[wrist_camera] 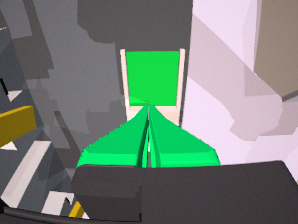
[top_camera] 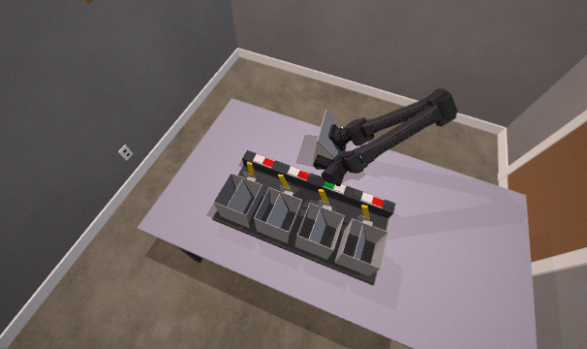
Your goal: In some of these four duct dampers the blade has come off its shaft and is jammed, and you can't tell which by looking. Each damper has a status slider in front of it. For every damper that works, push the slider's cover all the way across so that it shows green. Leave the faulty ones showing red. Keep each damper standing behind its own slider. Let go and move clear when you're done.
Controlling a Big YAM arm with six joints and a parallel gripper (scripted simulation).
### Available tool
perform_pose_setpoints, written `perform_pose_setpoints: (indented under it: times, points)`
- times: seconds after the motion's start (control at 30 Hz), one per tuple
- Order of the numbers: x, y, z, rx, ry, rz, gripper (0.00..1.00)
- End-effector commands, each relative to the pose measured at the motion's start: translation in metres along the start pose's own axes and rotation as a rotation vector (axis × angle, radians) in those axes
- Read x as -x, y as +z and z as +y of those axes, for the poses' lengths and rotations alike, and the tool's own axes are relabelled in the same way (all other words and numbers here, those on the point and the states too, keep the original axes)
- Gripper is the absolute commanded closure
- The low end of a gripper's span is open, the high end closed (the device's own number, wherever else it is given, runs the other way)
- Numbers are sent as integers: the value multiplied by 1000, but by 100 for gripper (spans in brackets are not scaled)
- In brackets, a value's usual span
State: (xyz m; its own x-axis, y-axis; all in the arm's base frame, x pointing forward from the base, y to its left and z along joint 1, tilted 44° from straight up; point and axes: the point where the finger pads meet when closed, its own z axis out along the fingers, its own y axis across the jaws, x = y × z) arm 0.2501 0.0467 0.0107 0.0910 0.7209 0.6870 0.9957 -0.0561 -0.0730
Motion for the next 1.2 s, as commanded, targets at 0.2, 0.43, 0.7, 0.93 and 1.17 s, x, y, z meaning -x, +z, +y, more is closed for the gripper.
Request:
perform_pose_setpoints:
  times: [0.2,0.43,0.7,0.93,1.17]
  points:
    - [1,-28,15,19,-33,-3,100]
    - [0,-19,6,-5,-38,0,100]
    - [-4,-19,6,-7,-50,-2,100]
    - [-71,-24,12,11,-45,-2,100]
    - [-132,-23,12,26,-59,4,100]
